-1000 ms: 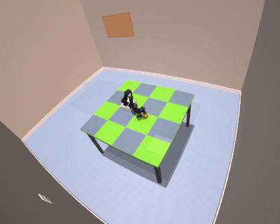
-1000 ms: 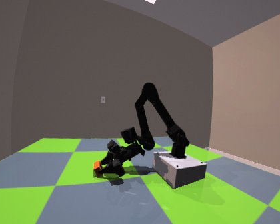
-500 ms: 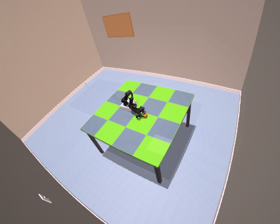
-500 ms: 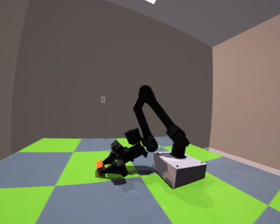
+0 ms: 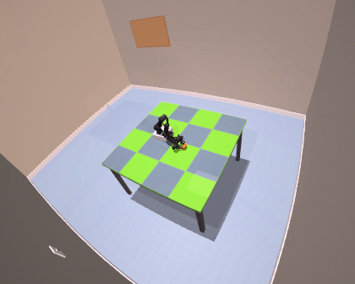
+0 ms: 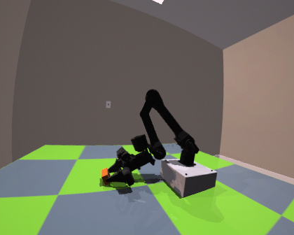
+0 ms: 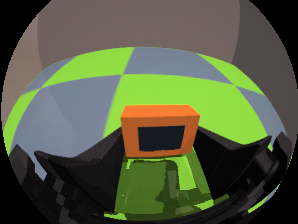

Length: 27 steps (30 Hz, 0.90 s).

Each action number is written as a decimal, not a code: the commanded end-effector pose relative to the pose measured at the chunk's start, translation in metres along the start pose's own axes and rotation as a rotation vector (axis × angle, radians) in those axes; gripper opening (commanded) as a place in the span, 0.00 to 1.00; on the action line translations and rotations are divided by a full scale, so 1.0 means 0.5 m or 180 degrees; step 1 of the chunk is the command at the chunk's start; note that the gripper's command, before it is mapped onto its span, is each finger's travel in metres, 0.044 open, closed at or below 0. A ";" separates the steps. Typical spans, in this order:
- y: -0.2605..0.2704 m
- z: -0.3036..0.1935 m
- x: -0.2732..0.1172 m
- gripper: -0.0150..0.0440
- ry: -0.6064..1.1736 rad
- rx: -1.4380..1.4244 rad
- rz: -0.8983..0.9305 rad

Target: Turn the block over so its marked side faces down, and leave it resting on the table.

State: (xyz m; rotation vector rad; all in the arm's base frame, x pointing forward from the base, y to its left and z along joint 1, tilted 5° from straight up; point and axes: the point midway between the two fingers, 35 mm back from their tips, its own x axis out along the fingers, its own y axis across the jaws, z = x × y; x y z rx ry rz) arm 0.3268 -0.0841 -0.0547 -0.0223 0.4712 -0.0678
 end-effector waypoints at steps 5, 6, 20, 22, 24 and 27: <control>0.001 0.002 -0.001 0.83 -0.0017 0.0010 0.0016; 0.001 0.002 -0.001 0.88 -0.0017 0.0010 0.0016; 0.001 0.002 -0.001 1.00 -0.0017 0.0010 0.0016; 0.001 0.002 -0.001 1.00 -0.0017 0.0010 0.0016; 0.001 0.002 -0.001 1.00 -0.0017 0.0010 0.0016; 0.001 0.002 -0.001 1.00 -0.0017 0.0010 0.0016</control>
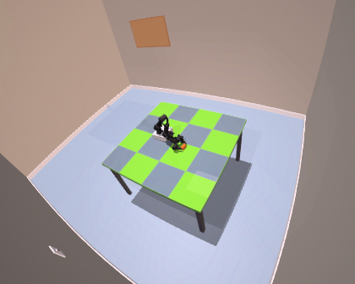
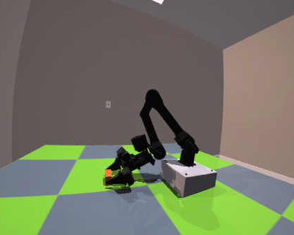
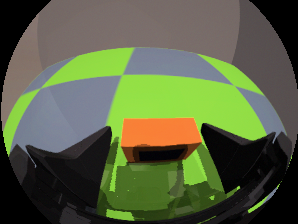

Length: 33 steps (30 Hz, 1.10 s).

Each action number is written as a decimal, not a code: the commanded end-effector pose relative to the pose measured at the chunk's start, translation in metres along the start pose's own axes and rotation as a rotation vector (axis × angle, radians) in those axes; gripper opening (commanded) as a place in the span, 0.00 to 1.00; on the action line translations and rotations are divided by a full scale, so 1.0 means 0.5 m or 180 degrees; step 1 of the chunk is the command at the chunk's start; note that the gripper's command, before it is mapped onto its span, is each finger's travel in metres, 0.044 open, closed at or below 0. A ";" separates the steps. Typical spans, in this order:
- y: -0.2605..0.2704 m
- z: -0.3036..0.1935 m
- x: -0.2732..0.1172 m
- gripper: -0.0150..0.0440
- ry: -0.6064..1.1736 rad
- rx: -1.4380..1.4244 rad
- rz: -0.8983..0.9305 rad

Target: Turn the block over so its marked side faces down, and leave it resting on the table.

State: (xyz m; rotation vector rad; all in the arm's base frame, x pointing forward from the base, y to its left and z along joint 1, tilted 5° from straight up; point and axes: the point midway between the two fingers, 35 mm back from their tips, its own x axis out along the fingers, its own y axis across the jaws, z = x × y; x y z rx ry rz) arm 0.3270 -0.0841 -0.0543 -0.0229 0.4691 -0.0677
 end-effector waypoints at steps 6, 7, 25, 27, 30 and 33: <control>0.002 0.001 -0.001 1.00 -0.0010 0.0011 0.0017; 0.002 0.001 -0.001 1.00 -0.0010 0.0011 0.0017; -0.011 0.046 0.013 1.00 0.0802 0.0068 0.0016; -0.011 0.062 0.000 1.00 0.0998 0.0072 0.0019; -0.008 0.087 -0.034 1.00 0.1295 0.0070 0.0024; -0.007 0.121 -0.064 1.00 0.1411 0.0042 0.0008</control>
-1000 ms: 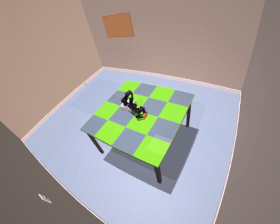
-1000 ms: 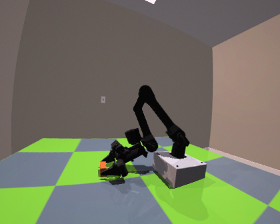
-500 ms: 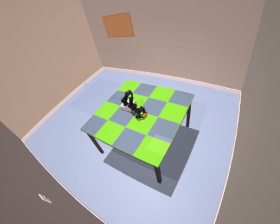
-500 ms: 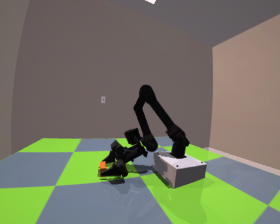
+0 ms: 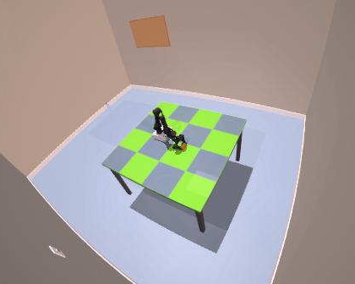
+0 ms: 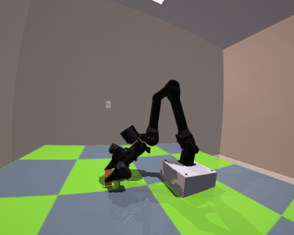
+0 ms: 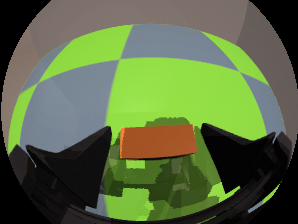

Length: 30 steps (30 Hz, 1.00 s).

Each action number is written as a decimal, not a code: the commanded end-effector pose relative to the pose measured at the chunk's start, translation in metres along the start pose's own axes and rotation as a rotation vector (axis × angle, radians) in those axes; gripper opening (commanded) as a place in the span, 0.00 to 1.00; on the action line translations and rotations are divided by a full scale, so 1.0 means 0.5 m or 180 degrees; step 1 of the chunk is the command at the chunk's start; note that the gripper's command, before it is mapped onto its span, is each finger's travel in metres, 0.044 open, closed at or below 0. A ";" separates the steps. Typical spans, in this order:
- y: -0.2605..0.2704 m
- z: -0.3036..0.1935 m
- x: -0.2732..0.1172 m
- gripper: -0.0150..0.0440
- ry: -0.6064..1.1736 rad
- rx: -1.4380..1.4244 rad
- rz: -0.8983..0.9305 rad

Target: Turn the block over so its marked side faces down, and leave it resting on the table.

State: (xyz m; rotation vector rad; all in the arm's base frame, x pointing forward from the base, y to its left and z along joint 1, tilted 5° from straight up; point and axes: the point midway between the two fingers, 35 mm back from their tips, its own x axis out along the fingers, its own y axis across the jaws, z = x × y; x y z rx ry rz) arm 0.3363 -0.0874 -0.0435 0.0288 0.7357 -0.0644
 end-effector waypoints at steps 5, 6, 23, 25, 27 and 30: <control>0.010 0.058 -0.120 1.00 0.0785 -0.0056 -0.0041; 0.010 0.058 -0.120 1.00 0.0785 -0.0056 -0.0041; 0.005 0.092 -0.095 1.00 0.1366 -0.0008 -0.0026; 0.004 0.104 -0.090 1.00 0.1580 0.0002 -0.0024; 0.004 0.115 -0.086 1.00 0.1795 0.0007 -0.0024; 0.004 0.132 -0.084 1.00 0.2118 0.0005 -0.0028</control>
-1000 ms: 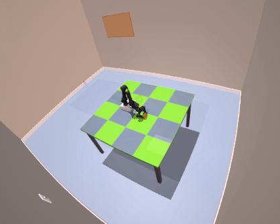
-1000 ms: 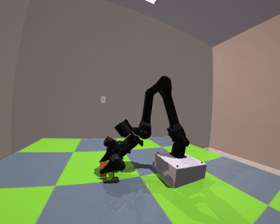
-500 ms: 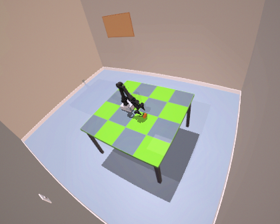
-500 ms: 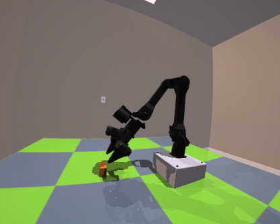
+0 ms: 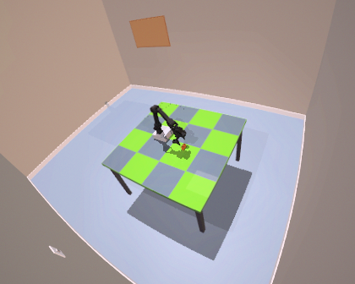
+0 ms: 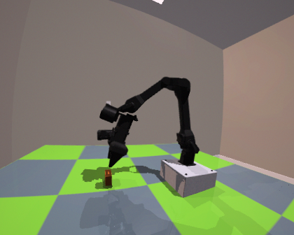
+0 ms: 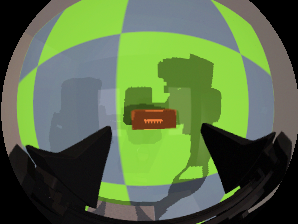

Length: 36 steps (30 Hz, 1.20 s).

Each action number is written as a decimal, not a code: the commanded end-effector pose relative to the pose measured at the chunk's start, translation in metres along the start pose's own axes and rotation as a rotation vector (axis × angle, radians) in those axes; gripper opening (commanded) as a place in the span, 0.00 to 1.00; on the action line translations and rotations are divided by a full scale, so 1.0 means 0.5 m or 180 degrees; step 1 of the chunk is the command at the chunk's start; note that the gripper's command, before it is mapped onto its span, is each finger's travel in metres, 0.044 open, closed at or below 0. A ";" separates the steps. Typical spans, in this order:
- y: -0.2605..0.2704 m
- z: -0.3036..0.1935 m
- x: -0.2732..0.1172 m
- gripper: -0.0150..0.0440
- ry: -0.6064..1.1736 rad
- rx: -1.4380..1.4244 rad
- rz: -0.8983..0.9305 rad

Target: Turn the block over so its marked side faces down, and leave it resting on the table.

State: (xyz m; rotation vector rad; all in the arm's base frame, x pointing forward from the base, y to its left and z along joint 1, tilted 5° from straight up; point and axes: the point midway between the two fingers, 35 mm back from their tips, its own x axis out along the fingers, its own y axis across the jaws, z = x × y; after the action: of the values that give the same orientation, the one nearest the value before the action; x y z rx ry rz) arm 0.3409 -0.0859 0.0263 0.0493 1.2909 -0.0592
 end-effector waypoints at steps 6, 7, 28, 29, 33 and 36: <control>0.004 0.041 -0.033 1.00 0.0977 -0.0017 -0.0050; 0.004 0.042 -0.035 1.00 0.1028 -0.0021 -0.0054; 0.002 0.009 0.059 1.00 0.1046 -0.0022 -0.0055; 0.002 0.009 0.061 1.00 0.1046 -0.0021 -0.0055; 0.002 0.005 0.072 1.00 0.1047 -0.0020 -0.0055; 0.002 0.002 0.081 1.00 0.1048 -0.0019 -0.0055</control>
State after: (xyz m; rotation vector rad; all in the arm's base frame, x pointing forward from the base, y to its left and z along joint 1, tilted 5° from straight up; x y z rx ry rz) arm 0.3552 -0.0850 -0.0061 0.0454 1.6149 -0.0577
